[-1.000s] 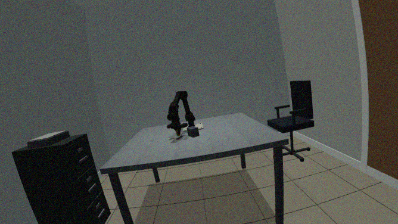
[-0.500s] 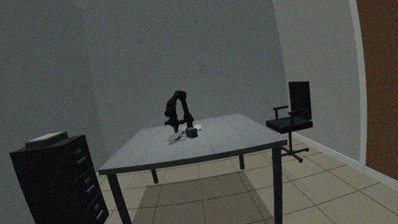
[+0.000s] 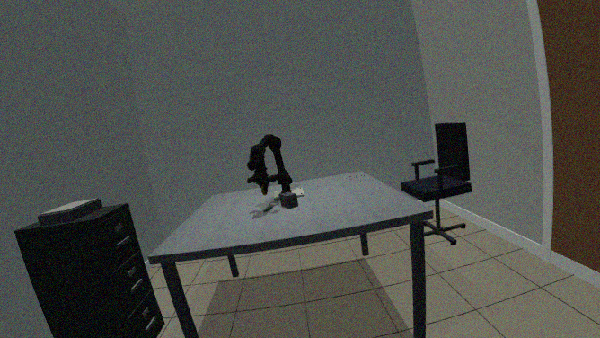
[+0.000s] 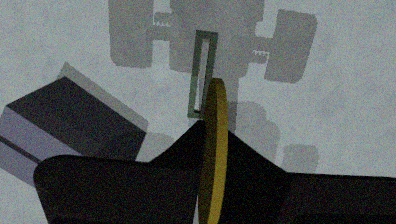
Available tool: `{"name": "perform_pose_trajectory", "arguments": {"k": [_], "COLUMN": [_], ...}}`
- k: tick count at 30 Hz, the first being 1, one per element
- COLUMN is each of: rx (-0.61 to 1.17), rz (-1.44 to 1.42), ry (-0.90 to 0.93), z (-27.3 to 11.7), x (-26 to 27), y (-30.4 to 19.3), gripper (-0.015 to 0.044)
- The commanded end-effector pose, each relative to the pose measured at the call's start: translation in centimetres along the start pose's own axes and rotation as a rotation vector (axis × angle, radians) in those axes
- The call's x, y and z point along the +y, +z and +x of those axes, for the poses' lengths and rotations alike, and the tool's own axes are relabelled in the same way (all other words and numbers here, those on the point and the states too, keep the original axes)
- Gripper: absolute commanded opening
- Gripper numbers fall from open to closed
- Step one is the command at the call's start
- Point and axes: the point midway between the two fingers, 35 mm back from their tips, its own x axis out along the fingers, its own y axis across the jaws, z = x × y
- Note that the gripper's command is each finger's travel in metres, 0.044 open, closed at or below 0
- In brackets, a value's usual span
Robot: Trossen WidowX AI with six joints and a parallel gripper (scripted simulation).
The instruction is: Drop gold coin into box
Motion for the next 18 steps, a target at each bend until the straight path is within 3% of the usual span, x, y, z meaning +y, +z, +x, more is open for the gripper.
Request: {"name": "perform_pose_trajectory", "arguments": {"k": [1, 18], "rx": [-0.005, -0.005], "rz": [-0.073, -0.645], "ry": [0.0, -0.002], "z": [-0.4, -0.42], "x": [-0.07, -0.65], "y": [0.04, -0.08], "gripper": [0.0, 0.0]}}
